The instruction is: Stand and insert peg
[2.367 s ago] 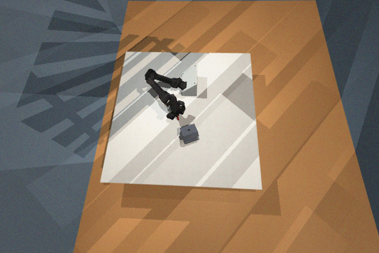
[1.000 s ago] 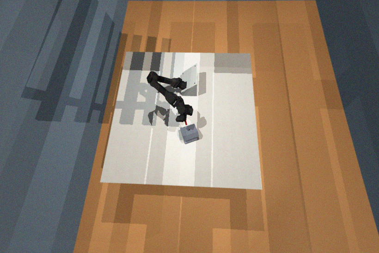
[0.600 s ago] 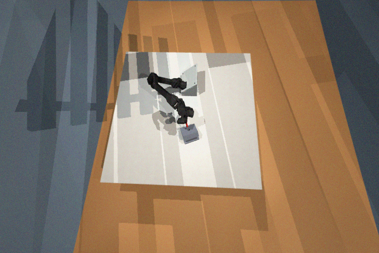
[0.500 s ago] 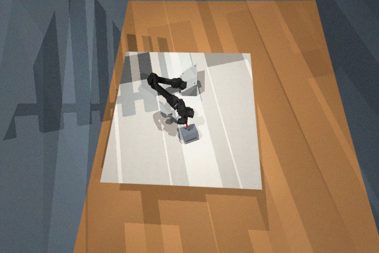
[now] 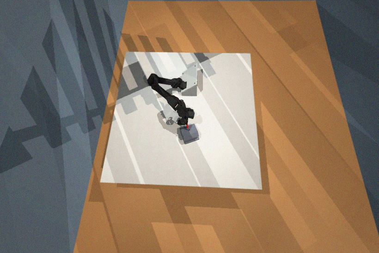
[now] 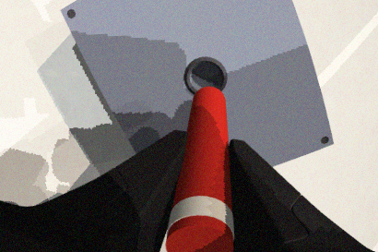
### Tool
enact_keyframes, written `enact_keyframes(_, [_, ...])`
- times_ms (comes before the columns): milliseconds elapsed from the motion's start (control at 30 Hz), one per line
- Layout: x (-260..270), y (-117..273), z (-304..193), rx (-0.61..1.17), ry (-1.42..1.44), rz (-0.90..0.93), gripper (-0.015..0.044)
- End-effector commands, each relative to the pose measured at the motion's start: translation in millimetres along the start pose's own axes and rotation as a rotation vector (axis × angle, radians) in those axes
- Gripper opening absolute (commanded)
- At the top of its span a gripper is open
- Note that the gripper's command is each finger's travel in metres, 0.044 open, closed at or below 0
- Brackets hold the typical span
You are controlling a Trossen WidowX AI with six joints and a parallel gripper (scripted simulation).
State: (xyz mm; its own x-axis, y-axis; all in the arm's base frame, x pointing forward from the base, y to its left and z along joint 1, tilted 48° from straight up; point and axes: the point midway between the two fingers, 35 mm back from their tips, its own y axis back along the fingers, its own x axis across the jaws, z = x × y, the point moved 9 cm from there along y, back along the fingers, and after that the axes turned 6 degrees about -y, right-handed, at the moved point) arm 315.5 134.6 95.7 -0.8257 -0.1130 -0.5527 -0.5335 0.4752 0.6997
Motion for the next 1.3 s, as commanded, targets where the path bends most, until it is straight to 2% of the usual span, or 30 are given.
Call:
enact_keyframes(0, [1,-6,1,0.000,0.006,0.005,0.0000])
enact_keyframes(467, [2,-22,1,0.000,0.004,0.004,0.0000])
enact_keyframes(1267, [2,-19,0,0.000,-0.007,-0.003,0.0000])
